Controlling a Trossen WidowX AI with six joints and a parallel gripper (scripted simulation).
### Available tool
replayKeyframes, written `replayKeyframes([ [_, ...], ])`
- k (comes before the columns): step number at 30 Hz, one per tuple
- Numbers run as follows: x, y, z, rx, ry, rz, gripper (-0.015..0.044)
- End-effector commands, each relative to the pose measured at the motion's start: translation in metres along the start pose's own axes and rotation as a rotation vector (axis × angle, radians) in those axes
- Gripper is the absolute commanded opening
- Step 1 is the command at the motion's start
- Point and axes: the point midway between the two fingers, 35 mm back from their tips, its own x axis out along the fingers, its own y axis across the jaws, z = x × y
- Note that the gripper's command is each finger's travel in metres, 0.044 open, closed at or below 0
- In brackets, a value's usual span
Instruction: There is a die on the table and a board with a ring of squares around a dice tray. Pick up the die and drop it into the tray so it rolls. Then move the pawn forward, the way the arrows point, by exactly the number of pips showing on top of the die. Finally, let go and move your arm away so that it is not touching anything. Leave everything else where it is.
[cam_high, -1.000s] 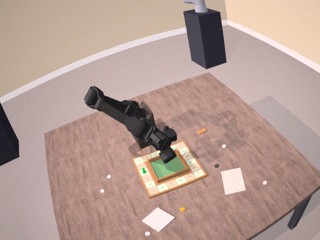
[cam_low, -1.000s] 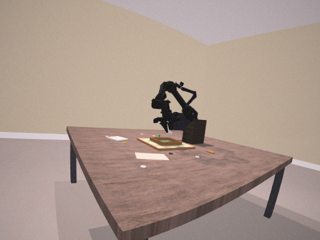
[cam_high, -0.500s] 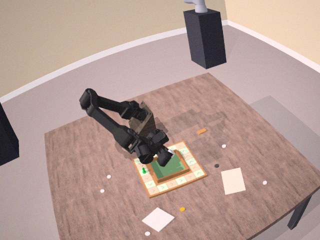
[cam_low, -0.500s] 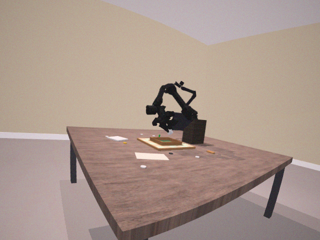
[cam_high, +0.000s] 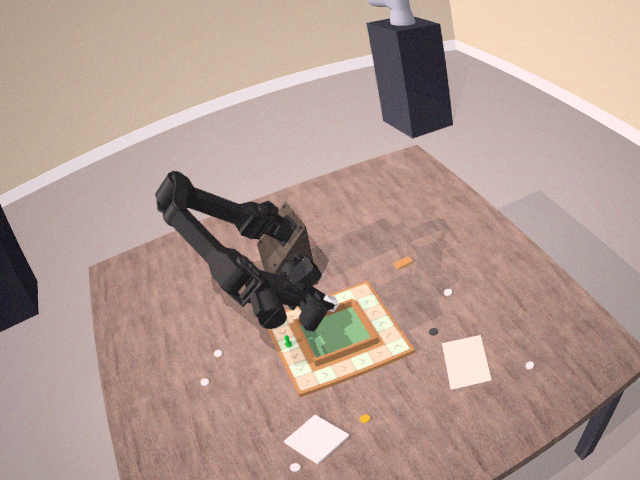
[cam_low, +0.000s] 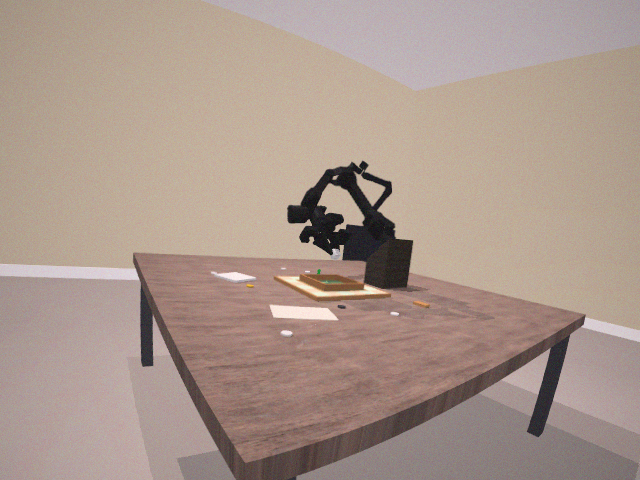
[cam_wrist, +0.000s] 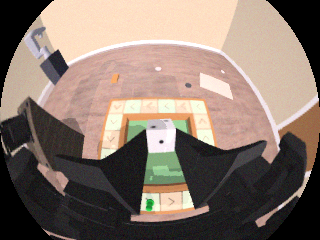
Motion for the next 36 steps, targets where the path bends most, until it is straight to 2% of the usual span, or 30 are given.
replayKeyframes([
  [1, -0.003, 0.000, 0.001, -0.005, -0.007, -0.001, 0.0000],
  [20, -0.003, 0.001, 0.000, 0.001, -0.002, 0.002, 0.0000],
  [28, -0.003, 0.001, 0.000, 0.001, -0.002, 0.002, 0.0210],
  [32, -0.027, 0.000, 0.028, -0.005, -0.008, -0.001, 0.0315],
  [36, -0.029, 0.000, 0.030, -0.005, -0.009, -0.001, 0.0420],
])
